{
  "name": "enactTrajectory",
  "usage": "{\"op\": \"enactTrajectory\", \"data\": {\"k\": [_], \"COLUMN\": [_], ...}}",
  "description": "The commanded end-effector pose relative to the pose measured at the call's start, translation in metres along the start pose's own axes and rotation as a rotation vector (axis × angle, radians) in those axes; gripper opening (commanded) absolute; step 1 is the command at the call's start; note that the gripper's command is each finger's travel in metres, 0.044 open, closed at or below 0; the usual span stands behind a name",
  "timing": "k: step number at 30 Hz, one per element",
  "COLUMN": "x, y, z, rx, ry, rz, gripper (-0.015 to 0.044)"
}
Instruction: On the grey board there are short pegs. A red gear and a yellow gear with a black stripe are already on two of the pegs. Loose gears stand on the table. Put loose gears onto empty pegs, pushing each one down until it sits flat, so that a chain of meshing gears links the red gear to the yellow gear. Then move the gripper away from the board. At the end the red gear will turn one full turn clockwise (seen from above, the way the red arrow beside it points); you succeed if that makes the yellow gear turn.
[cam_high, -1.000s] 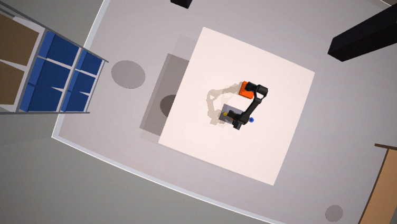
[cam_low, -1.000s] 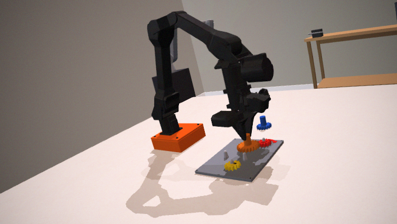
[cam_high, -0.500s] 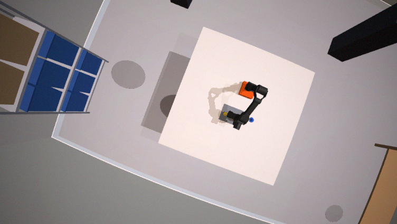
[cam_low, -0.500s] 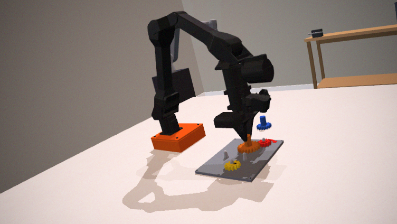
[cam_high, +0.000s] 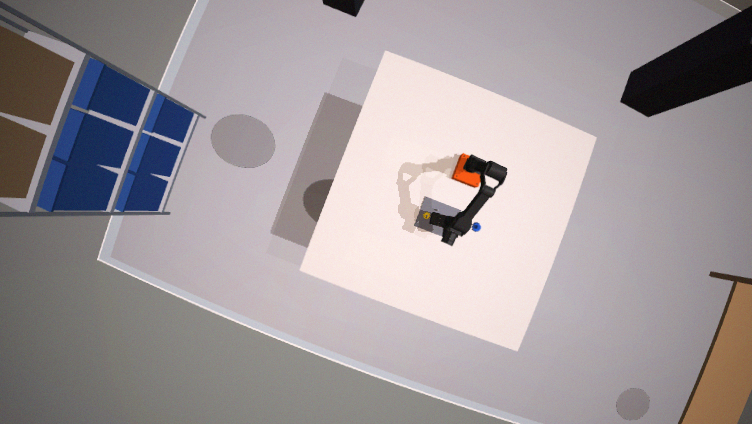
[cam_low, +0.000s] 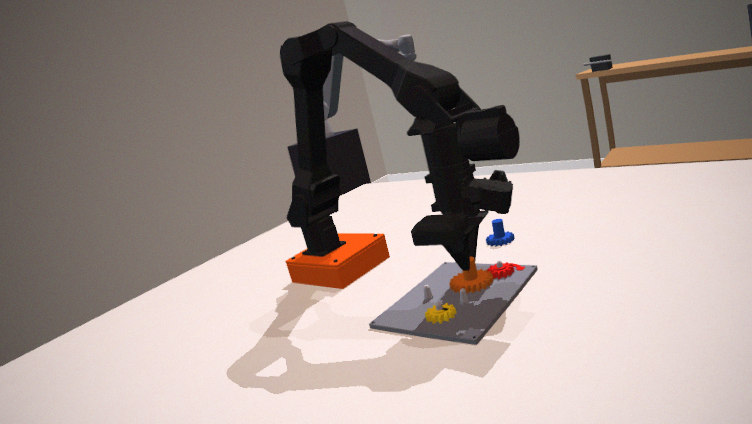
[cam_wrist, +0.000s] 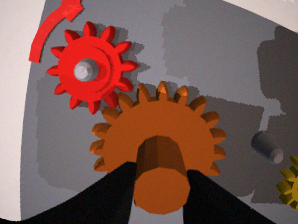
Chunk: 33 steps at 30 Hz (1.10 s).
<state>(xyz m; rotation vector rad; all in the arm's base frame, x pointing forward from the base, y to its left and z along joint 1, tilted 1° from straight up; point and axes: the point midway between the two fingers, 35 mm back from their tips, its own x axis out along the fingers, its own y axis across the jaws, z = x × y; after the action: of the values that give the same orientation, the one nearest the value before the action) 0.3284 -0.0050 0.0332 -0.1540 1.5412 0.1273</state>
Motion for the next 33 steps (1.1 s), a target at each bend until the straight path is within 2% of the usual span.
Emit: {"op": "enactTrajectory", "data": {"k": [1,4,5,10,16,18,19,29,33], "x": [0.000,-0.001,-0.002,-0.012,-0.048,-0.049,-0.042,-0.042,-0.042], "y": [0.000,0.000,0.000,0.000,0.000,0.000,0.002,0.148,0.186], "z": [0.000,0.000,0.000,0.000,0.000,0.000,0.002,-0.001,-0.013], "rx": [0.021,0.059,0.079,0.120,0.140,0.140,0.127,-0.055,-0.103], "ry": [-0.001,-0.001,-0.001,-0.001,-0.001,-0.001,-0.007,-0.002,0.000], "rz": [-0.001,-0.001,-0.001,-0.001,-0.001,-0.001,0.000,0.014,0.017], "gripper": [0.0053,0.0131,0.0140,0.0140,0.0140,0.0140,0.0166,0.0429,0.0440]}}
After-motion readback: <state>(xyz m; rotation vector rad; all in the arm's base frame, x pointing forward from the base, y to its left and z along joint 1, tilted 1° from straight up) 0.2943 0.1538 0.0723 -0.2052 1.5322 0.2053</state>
